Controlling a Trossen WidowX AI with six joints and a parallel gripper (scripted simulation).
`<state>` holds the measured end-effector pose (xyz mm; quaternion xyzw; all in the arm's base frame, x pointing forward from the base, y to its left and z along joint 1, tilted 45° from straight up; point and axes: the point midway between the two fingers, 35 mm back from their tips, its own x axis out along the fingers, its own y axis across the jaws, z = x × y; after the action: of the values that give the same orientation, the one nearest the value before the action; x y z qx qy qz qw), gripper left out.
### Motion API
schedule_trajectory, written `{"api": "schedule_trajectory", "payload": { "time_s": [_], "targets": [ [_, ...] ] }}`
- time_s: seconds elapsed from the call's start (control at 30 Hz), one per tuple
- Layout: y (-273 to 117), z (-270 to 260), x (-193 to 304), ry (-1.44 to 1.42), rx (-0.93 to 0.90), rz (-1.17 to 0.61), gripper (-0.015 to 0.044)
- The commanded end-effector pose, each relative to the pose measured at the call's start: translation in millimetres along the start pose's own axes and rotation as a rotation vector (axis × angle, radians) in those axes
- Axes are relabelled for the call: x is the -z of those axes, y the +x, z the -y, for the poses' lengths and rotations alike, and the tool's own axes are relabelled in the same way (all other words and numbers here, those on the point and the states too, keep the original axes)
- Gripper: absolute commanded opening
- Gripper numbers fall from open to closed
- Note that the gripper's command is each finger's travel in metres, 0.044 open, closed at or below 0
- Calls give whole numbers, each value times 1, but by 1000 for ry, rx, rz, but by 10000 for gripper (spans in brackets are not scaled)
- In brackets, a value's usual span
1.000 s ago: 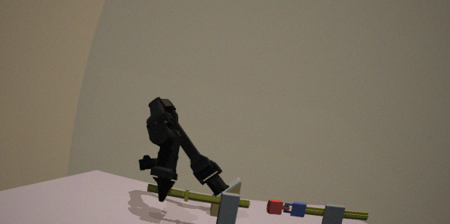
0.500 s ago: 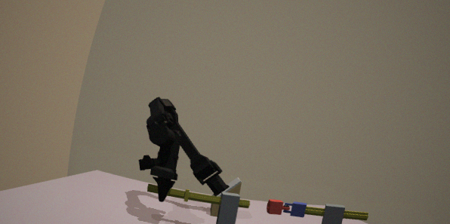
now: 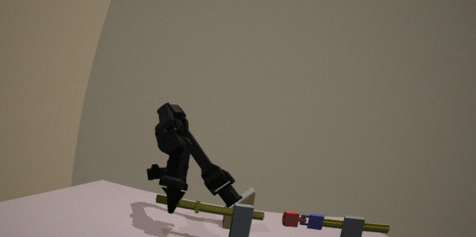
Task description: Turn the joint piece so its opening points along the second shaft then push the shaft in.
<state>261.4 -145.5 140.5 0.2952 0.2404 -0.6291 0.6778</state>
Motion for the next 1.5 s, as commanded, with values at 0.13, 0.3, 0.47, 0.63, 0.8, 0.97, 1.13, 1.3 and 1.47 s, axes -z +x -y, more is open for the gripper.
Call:
{"api": "schedule_trajectory", "payload": {
  "time_s": [0.13, 0.3, 0.47, 0.63, 0.8, 0.97, 1.13, 1.3, 1.47],
  "targets": [
    [0, 0, 0, 0, 0, 0, 67],
    [0, 0, 0, 0, 0, 0, 67],
    [0, 0, 0, 0, 0, 0, 67],
    [1, 0, 0, -1, 8, -1, 67],
    [0, 0, 0, -2, 2, 0, 67],
    [1, 1, 1, -3, 27, -2, 67],
    [2, 1, 1, -3, 59, -2, 67],
    [2, 1, 1, -3, 88, -2, 67],
    [2, 1, 1, -3, 118, -2, 67]
  ]
}}
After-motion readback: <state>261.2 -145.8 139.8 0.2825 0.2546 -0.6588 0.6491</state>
